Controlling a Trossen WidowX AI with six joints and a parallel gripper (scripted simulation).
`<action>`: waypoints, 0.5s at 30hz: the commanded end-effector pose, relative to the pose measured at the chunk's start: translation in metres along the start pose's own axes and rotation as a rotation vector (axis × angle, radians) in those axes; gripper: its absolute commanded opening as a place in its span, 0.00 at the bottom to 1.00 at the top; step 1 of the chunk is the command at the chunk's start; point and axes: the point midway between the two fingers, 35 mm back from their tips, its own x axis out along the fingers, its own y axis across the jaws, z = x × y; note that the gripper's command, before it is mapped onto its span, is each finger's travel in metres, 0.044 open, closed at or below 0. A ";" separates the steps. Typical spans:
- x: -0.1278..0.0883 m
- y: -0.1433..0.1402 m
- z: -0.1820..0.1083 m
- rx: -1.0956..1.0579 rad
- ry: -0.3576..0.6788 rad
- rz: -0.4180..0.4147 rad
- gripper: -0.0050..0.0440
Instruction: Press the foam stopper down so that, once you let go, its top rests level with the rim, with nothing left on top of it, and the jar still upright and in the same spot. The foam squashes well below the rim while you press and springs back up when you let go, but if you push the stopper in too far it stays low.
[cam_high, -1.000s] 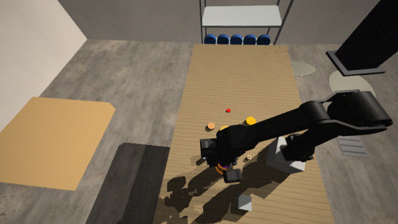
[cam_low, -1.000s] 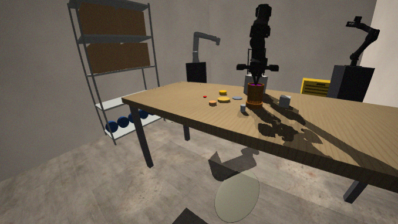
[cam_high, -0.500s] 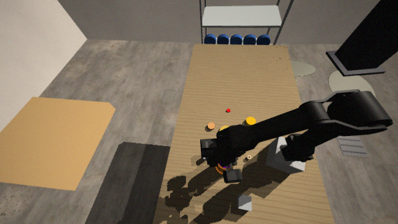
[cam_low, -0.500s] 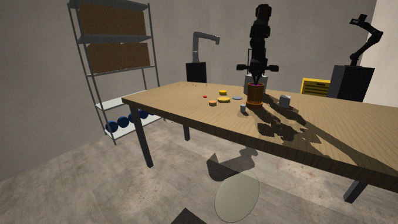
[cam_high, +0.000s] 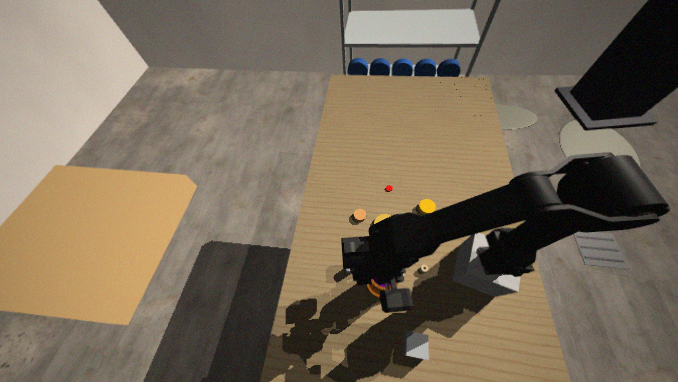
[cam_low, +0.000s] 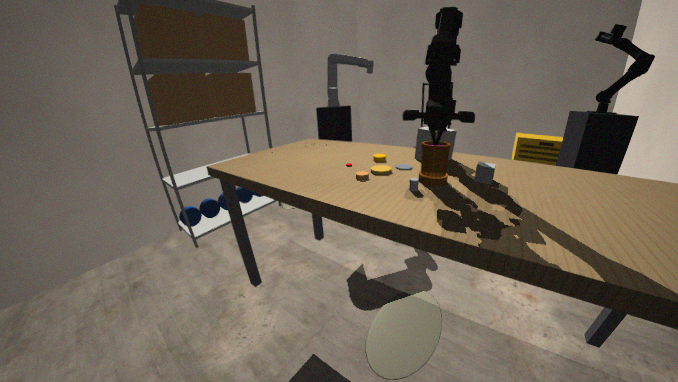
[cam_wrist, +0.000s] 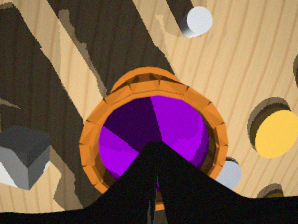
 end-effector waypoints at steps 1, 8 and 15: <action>0.003 0.001 -0.004 0.001 0.011 0.004 0.10; 0.004 0.001 -0.004 0.001 0.011 0.004 0.10; -0.002 0.001 -0.001 0.001 0.006 0.004 0.10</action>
